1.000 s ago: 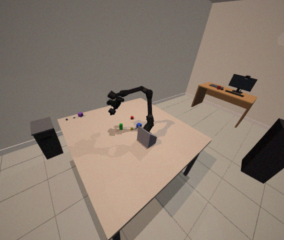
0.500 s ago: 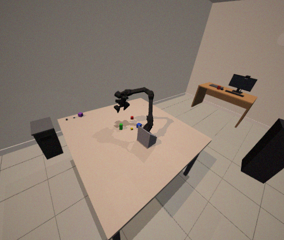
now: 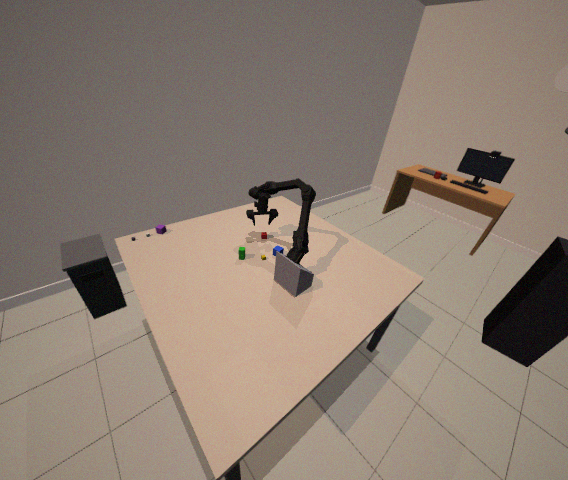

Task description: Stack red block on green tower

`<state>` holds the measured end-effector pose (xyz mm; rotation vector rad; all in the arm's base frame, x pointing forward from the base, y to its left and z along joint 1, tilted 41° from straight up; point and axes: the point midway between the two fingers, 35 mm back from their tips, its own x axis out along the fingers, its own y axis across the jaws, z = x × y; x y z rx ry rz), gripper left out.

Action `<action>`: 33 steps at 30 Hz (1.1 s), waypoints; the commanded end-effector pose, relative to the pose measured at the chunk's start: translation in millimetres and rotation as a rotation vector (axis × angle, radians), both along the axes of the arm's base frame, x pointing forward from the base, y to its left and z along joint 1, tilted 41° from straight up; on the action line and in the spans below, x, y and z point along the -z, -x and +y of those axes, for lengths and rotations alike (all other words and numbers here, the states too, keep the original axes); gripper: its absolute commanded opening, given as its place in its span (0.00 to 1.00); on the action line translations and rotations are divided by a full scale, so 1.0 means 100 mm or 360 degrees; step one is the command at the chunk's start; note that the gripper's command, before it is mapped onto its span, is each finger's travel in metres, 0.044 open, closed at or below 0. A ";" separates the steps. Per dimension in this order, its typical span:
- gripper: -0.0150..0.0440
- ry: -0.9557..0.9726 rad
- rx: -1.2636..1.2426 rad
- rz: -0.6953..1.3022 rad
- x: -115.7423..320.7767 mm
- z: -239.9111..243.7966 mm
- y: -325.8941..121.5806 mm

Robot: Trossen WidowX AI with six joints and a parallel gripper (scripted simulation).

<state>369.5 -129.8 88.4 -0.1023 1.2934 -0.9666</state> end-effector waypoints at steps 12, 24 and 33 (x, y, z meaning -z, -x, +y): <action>1.00 0.0014 0.0141 -0.0073 0.13 -0.42 0.09; 1.00 0.0016 0.0141 -0.0073 0.27 -0.52 0.10; 1.00 0.0016 0.0141 -0.0072 0.38 -0.61 0.11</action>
